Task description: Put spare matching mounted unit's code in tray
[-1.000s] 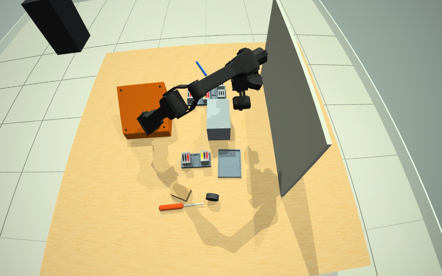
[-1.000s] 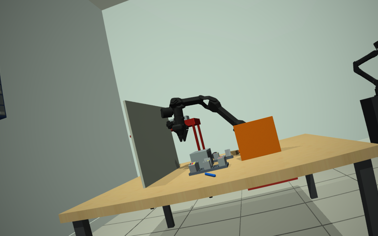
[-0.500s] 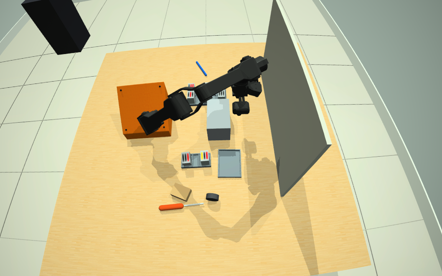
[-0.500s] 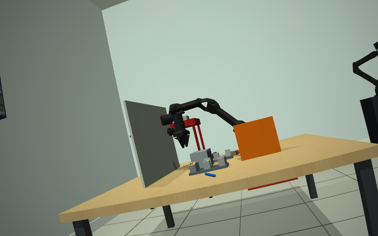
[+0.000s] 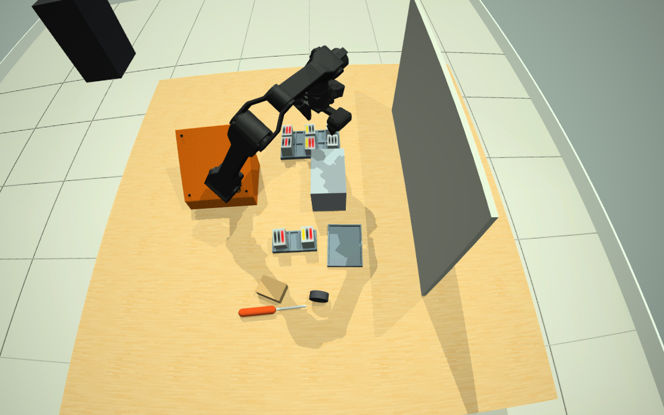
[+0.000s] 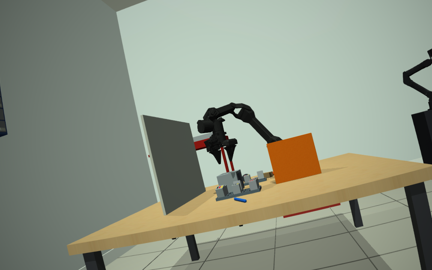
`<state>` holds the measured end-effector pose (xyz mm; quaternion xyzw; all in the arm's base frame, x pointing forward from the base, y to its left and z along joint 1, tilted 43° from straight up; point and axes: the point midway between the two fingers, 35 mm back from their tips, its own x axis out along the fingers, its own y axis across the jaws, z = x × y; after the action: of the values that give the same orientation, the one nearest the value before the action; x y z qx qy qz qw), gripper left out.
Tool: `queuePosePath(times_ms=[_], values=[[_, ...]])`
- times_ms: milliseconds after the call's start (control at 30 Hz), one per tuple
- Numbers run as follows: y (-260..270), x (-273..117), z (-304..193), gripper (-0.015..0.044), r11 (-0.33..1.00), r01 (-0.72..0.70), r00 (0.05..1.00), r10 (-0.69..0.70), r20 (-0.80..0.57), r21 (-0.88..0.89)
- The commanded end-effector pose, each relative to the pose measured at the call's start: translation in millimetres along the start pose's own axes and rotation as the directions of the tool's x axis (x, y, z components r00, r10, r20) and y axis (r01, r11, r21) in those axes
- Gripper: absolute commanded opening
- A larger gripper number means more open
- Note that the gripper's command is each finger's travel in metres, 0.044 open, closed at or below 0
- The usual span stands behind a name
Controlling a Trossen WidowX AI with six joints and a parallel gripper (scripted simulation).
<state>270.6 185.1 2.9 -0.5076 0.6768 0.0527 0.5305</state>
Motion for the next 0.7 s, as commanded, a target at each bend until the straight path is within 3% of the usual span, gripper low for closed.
queuePosePath(times_ms=[0,133,500,667], values=[[67.0,9.5,-18.8,0.044,0.921,-0.01,1.0,0.001,-0.025,-0.39],[113.4,18.7,-42.2,0.044,0.753,-0.018,0.999,-0.013,-0.042,-0.657],[116.3,19.5,-44.0,0.044,0.739,-0.019,0.999,-0.014,-0.044,-0.673],[116.2,43.9,-49.1,0.0309,0.739,-0.019,0.999,-0.015,-0.044,-0.673]])
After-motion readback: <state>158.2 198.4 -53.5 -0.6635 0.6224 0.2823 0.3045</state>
